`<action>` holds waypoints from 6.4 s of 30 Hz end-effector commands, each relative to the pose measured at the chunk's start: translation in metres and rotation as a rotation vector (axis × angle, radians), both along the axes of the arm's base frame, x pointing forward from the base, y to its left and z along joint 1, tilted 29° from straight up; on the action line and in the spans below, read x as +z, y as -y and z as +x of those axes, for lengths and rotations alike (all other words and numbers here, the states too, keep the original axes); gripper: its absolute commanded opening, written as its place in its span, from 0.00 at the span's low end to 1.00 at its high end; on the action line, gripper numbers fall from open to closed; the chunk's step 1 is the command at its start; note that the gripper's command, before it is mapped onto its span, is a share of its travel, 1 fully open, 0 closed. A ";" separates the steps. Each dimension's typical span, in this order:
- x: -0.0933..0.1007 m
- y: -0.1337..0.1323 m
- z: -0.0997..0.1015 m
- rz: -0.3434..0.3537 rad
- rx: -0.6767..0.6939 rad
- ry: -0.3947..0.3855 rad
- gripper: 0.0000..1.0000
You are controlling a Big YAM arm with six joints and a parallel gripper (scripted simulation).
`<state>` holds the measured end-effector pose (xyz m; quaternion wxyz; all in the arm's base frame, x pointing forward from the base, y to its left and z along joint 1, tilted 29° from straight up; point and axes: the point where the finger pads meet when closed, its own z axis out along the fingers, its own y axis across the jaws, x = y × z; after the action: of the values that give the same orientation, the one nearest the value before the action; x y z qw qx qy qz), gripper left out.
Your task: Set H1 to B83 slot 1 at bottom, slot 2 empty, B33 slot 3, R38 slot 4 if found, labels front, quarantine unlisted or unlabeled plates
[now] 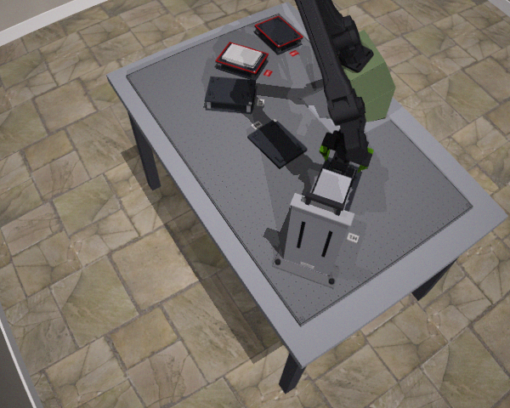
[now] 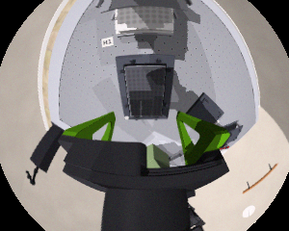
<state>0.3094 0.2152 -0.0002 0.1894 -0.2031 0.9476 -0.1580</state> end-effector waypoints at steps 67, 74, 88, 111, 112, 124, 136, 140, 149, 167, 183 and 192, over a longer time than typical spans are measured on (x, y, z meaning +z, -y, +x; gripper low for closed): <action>-0.057 0.014 0.033 0.001 0.014 0.006 1.00; -0.062 0.015 0.037 0.003 0.014 0.007 1.00; -0.073 0.014 0.048 0.009 0.014 0.016 1.00; -0.068 0.010 0.044 0.014 0.020 0.020 0.86; -0.068 0.010 0.044 0.014 0.020 0.020 0.86; -0.062 0.011 0.035 0.005 0.012 0.009 0.86; -0.044 0.002 0.029 0.018 0.025 0.022 0.86; -0.049 0.010 0.030 0.006 0.008 0.010 0.86; -0.037 0.002 0.026 0.014 0.019 0.019 0.86; -0.021 -0.005 0.023 0.020 0.019 0.024 0.86; -0.007 -0.011 0.018 0.024 0.021 0.028 0.86; 0.010 -0.015 0.012 0.033 0.024 0.035 0.86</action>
<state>0.3188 0.2157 -0.0069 0.1957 -0.2135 0.9446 -0.1546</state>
